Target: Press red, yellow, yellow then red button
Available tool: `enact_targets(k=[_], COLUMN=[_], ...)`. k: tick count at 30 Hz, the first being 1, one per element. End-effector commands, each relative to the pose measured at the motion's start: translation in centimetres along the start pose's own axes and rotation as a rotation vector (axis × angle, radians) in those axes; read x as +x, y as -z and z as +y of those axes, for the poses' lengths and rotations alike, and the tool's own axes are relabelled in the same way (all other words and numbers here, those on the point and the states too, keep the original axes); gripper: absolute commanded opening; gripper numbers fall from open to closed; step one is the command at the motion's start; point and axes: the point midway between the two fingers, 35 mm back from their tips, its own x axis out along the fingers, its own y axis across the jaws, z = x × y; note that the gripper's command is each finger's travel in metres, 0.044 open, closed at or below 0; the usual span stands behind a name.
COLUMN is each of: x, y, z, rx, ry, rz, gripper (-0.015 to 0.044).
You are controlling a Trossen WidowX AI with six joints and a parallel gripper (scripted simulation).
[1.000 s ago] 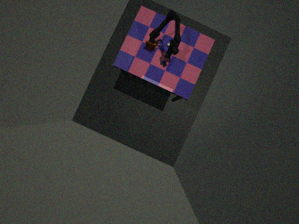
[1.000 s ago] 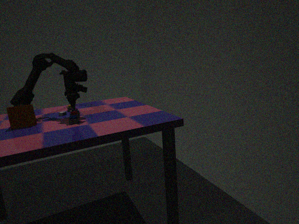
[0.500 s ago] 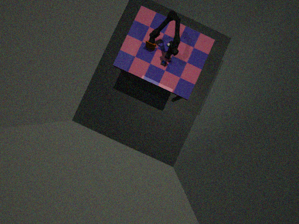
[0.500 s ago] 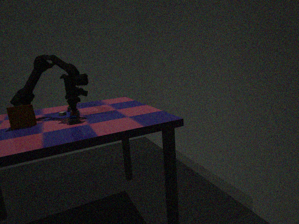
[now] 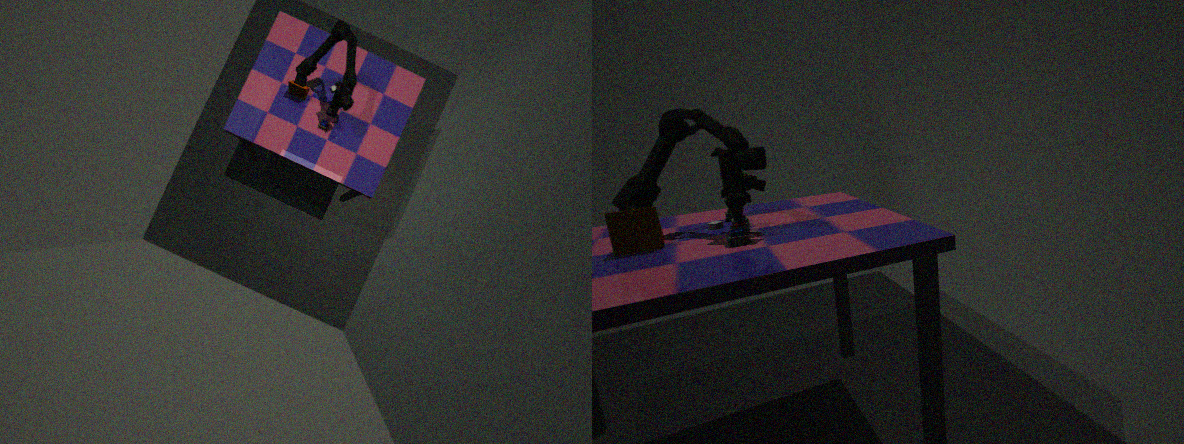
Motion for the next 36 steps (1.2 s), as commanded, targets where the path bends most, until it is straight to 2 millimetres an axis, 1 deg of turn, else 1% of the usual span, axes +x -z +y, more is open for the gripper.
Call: enact_targets(k=[1, 3, 5, 9, 10, 13, 14, 17, 18, 19, 20, 22, 24, 27, 30, 31, 32, 36], x=[0.2, -1.0, -3.0, -3.5, -4.2, -8.4, -9.1, -9.4, -9.4, -9.6, -9.7, -9.9, -9.9, -9.8, -9.7, -9.6, -9.6, -9.4], y=[0.1, 0.0, 0.1, 0.1, 0.0, 0.0, 0.1, 0.1, 0.0, -0.5, -1.1, -2.3, -2.7, -2.7, -1.4, -1.0, -0.8, -0.9], z=[0.1, 0.0, 0.0, 0.0, -0.1, -0.1, -0.1, -0.1, 0.3, 1.2, 2.9, 7.2, 10.6, 16.6, 22.7, 23.8, 24.2, 24.2], rx=[0.008, 0.003, 0.008, 0.009, 0.009, 0.009, 0.009, 0.009, 0.01, 0.013, 0.017, 0.024, 0.027, 0.03, 0.029, 0.029, 0.029, 0.028], ry=[-0.008, -0.002, -0.006, -0.007, -0.006, -0.005, -0.005, -0.005, -0.004, 0.001, 0.008, 0.016, 0.016, 0.002, -0.028, -0.036, -0.038, -0.037], rz=[0.002, 0.001, 0.002, 0.002, 0.002, 0.003, 0.003, 0.003, 0.002, -0.001, -0.006, -0.018, -0.027, -0.04, -0.043, -0.043, -0.043, -0.041], gripper=[0.002, 0.002, 0.002, 0.002, 0.002, 0.002, 0.002, 0.002, 0.002, 0.002, 0.002, 0.002, 0.002, 0.002, 0.002, 0.002, 0.002, 0.002])
